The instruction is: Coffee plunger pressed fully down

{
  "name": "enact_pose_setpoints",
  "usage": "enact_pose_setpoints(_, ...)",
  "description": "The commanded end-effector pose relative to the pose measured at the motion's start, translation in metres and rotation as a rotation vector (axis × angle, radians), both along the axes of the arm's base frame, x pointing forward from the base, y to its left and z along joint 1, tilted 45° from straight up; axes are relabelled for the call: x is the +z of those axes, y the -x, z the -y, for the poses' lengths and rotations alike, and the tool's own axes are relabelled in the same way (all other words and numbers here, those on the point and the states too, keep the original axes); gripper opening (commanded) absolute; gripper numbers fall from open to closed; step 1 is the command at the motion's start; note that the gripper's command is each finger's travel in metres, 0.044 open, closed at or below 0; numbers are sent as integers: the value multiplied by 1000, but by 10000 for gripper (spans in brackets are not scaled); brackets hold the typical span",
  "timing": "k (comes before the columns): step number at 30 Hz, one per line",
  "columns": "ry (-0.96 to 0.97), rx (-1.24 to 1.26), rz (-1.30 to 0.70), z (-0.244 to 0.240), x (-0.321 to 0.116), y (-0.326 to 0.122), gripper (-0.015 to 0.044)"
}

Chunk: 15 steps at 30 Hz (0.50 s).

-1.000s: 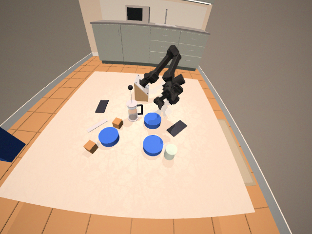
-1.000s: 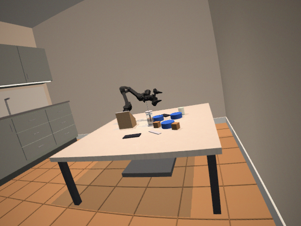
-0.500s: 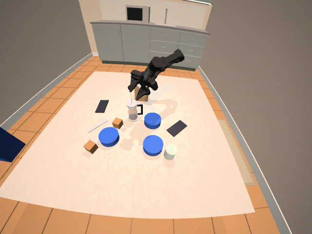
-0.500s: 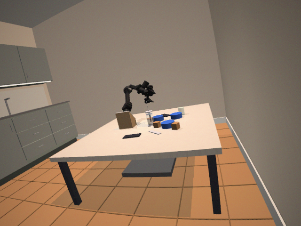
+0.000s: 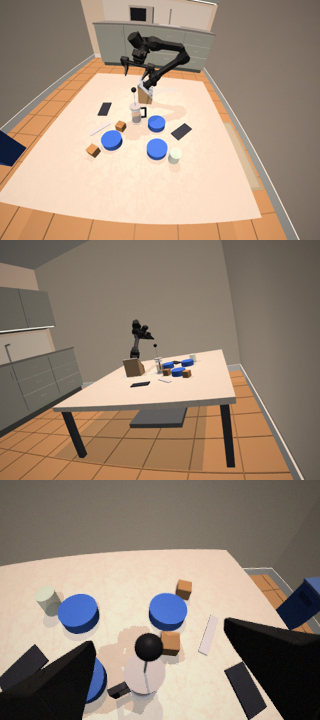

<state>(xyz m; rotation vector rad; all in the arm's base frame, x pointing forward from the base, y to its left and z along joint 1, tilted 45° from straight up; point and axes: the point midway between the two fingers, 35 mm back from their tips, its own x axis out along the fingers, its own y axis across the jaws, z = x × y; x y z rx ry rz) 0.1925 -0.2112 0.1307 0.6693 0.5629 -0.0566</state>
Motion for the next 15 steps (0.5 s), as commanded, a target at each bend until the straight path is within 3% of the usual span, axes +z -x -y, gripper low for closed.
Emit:
enact_pose_setpoints(1,-146,-98,66,8,13,14,440)
enact_pose_setpoints(15,-145,-97,67,-34,-30,5,440)
